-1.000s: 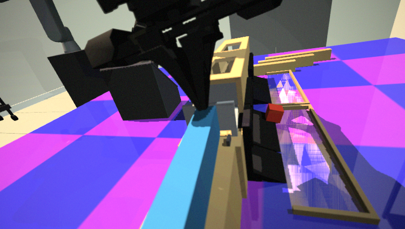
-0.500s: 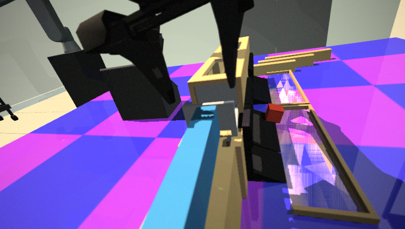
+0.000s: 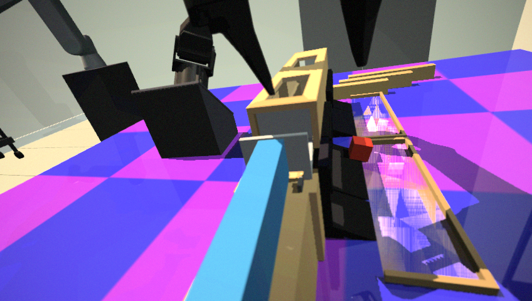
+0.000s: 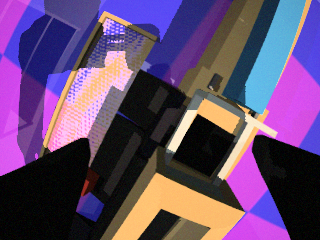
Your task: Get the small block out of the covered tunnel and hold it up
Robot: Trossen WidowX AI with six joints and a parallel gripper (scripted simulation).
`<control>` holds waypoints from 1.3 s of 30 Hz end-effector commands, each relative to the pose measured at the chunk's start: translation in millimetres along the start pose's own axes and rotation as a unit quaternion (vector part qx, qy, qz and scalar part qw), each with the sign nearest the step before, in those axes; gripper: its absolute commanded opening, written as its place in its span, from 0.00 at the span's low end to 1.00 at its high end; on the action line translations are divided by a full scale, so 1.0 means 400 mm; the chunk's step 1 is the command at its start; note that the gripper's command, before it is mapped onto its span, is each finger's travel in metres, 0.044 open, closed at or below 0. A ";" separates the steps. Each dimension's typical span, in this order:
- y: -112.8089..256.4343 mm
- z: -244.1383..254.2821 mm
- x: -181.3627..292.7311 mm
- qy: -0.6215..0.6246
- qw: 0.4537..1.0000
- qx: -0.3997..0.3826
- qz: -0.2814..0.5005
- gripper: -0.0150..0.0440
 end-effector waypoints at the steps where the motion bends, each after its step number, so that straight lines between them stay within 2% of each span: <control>1: 0.010 0.138 0.108 0.220 0.975 -0.003 0.036 1.00; 12: 0.010 0.294 0.286 0.503 0.859 -0.022 0.091 1.00; 26: 0.008 0.295 0.287 0.505 0.858 -0.022 0.091 1.00; 39: -0.041 0.299 0.287 0.504 0.858 -0.021 0.090 1.00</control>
Point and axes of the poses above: the point midway between the two fingers, 35 mm back from their tips, its own y axis back along the fingers, its own z axis across the jaws, x = y × z, the point moved 3 cm from there along y, back along the fingers, and after that the axes turned 4 degrees about -y, right-handed, at the moved point
